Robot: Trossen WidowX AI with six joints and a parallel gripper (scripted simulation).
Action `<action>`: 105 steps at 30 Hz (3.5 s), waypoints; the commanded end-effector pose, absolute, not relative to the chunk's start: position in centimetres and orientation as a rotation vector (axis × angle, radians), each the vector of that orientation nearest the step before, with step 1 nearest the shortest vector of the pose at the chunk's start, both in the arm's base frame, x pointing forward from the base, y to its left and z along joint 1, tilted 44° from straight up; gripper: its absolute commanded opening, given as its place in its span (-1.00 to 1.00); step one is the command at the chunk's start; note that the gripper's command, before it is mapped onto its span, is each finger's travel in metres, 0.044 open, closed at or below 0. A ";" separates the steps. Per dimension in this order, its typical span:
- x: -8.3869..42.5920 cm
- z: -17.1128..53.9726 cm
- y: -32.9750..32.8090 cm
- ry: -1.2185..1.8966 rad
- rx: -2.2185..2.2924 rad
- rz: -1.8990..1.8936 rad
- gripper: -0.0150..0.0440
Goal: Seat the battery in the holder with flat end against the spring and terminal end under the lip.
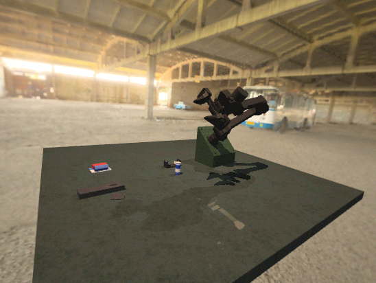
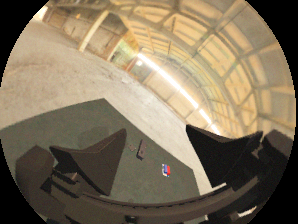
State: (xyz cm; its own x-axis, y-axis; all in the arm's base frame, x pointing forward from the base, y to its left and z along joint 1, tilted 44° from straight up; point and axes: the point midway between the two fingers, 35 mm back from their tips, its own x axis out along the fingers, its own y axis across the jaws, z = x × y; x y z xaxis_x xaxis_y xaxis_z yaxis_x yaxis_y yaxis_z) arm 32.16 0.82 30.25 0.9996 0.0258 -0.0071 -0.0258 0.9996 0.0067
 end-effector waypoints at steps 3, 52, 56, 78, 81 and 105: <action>33.5 28.1 0.8 0.118 -0.077 0.050 0.60; 33.2 -2.1 5.7 0.938 -0.232 1.205 -0.49; 32.6 -1.8 6.0 0.938 -0.232 1.205 -0.49; 29.5 -0.7 7.4 0.940 -0.230 1.206 -0.49; 29.1 -0.6 7.6 0.940 -0.229 1.206 -0.49; 27.8 5.3 2.3 0.943 -0.232 1.205 -0.49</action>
